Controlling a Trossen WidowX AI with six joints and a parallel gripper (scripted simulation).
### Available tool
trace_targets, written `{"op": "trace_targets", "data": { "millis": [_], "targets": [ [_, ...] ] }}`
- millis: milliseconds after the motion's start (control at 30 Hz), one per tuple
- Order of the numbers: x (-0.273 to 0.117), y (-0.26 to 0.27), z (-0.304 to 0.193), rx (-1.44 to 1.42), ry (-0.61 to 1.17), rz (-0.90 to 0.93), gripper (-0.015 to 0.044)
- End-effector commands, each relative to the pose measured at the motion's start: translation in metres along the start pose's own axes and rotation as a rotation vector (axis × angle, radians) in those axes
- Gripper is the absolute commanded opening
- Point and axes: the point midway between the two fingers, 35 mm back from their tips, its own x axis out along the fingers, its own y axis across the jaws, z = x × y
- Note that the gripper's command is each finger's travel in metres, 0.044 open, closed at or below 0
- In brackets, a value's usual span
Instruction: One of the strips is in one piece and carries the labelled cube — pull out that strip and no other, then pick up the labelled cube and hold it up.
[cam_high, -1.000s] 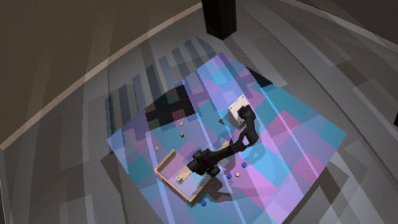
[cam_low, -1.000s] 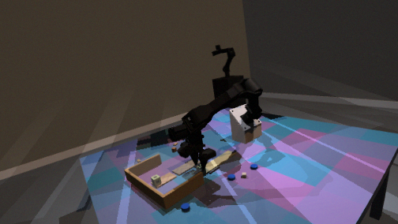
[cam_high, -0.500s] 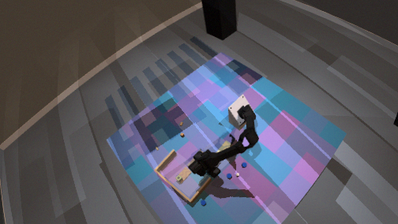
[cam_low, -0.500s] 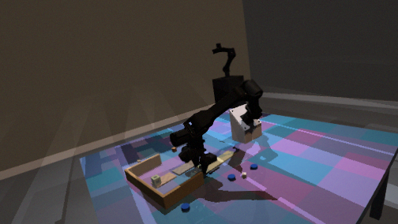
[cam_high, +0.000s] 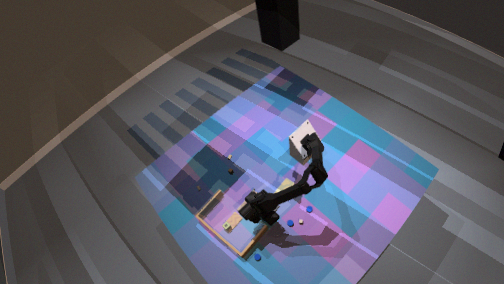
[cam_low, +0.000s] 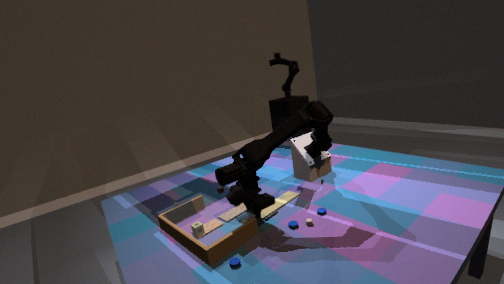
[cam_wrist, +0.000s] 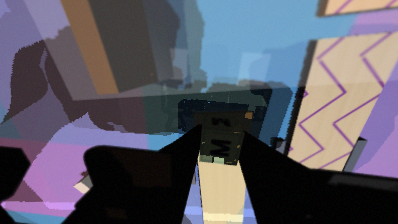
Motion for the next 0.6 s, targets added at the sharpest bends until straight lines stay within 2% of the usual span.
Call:
{"op": "trace_targets", "data": {
  "millis": [0, 367, 567],
  "targets": [
    [-0.008, -0.003, -0.009, 0.002, 0.002, 0.0, 0.0],
    [-0.04, -0.013, -0.055, 0.011, 0.006, 0.002, 0.0],
    [-0.042, -0.014, -0.06, 0.012, 0.007, 0.003, 0.0]
  ]
}}
